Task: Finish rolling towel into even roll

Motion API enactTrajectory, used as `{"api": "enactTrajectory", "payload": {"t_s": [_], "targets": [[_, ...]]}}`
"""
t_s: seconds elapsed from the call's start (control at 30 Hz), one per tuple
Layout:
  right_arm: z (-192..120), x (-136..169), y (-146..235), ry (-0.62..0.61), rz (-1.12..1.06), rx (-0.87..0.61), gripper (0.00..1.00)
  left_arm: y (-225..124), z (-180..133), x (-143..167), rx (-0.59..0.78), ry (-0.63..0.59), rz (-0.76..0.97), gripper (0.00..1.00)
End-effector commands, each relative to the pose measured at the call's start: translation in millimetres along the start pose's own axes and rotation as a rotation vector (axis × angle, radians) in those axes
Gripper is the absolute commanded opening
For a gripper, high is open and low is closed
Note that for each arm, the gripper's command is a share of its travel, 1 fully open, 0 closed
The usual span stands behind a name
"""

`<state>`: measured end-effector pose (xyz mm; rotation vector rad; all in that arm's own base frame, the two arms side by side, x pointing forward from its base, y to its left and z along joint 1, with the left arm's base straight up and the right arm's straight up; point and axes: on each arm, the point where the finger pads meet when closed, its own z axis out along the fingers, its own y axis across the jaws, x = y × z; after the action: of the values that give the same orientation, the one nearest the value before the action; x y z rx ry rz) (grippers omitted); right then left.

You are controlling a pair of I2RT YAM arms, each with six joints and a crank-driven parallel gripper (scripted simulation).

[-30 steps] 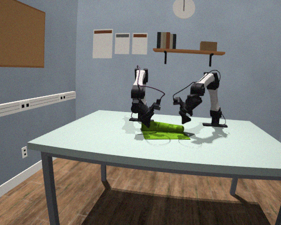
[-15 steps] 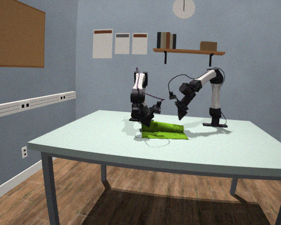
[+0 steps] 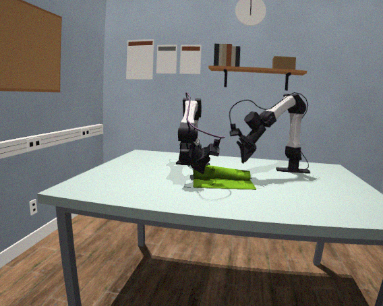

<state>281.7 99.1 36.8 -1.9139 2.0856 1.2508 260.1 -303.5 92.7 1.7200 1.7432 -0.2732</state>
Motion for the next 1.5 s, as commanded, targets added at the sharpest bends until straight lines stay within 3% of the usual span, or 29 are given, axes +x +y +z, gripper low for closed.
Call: {"api": "enactTrajectory", "payload": {"t_s": [0.0,0.6,0.9,1.3,1.47], "targets": [[-0.3,-0.1,1.9,0.016,0.001,-0.037,0.30,25.0,0.2,-10.7,-0.027,-0.048,0.040,0.98],[-0.3,-0.1,1.9,0.016,0.001,-0.037,0.30,1.5,55.8,32.5,-0.025,-0.050,0.043,0.98],[-0.3,-0.1,1.9,0.016,0.001,-0.037,0.30,9.4,64.2,22.1,-0.025,-0.050,0.043,0.98],[-0.3,-0.1,1.9,0.016,0.001,-0.037,0.30,9.4,64.2,22.1,-0.025,-0.050,0.043,0.47],[-0.3,-0.1,1.9,0.016,0.001,-0.037,0.30,9.4,64.2,22.1,-0.025,-0.050,0.043,0.44]]}}
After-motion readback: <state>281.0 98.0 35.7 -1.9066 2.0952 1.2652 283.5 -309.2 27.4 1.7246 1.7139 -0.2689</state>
